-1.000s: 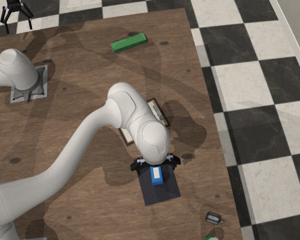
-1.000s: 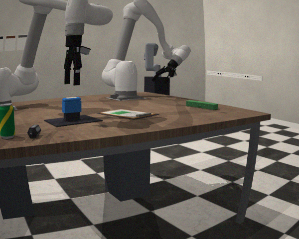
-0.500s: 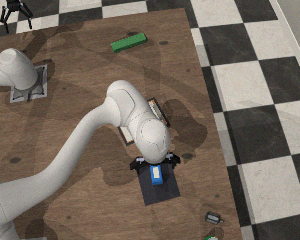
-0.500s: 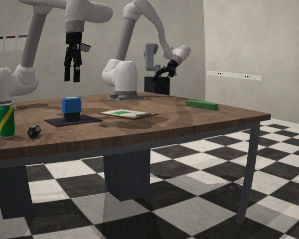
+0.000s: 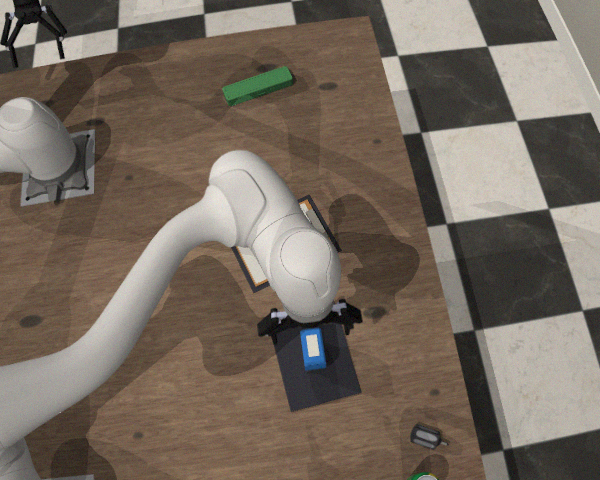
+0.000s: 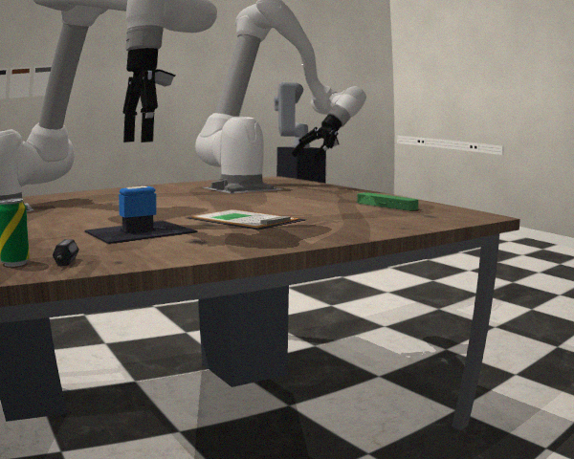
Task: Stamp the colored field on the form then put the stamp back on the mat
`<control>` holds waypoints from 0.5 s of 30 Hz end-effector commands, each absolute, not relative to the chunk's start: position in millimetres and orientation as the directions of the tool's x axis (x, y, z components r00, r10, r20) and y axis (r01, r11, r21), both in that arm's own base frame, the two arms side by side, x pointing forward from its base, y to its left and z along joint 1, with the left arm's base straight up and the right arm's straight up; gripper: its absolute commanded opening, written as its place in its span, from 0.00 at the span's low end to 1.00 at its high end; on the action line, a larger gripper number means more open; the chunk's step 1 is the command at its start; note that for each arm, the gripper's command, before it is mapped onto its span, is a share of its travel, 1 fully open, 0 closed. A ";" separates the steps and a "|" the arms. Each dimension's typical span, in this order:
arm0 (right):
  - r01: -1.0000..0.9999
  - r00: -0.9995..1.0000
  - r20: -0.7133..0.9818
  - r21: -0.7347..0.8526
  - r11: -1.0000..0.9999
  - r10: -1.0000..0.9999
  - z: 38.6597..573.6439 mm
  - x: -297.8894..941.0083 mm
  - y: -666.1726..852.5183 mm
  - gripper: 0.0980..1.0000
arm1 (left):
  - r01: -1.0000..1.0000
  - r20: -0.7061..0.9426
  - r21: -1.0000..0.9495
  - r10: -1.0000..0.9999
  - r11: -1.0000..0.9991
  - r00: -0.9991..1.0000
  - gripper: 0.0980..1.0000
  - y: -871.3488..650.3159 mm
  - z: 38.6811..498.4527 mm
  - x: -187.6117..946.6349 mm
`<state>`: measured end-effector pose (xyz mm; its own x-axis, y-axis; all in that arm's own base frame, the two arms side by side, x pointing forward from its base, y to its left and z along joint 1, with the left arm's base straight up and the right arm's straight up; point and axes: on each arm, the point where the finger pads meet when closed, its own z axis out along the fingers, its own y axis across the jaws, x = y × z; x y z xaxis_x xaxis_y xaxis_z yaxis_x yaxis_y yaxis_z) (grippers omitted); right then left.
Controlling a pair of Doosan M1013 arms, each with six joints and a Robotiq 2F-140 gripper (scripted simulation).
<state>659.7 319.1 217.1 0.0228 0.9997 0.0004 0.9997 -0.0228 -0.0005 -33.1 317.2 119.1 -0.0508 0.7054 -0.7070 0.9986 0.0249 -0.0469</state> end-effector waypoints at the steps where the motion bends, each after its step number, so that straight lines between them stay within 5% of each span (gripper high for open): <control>1: 1.000 0.011 0.000 0.002 -0.011 1.000 219.9 659.8 320.0 1.00 | 0.999 -0.706 -0.038 0.707 0.028 -0.046 1.00 320.9 121.0 -31.3; 15: 0.999 -0.034 -0.001 0.001 0.034 0.999 219.3 660.6 328.6 1.00 | 0.999 -0.706 -0.038 0.707 0.028 -0.046 1.00 320.9 121.0 -31.3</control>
<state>659.8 324.9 218.7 -0.0082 1.0000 0.0012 1.0000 0.0082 0.0013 -33.1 317.2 119.1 -0.0508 0.7054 -0.7070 0.9986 0.0249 -0.0469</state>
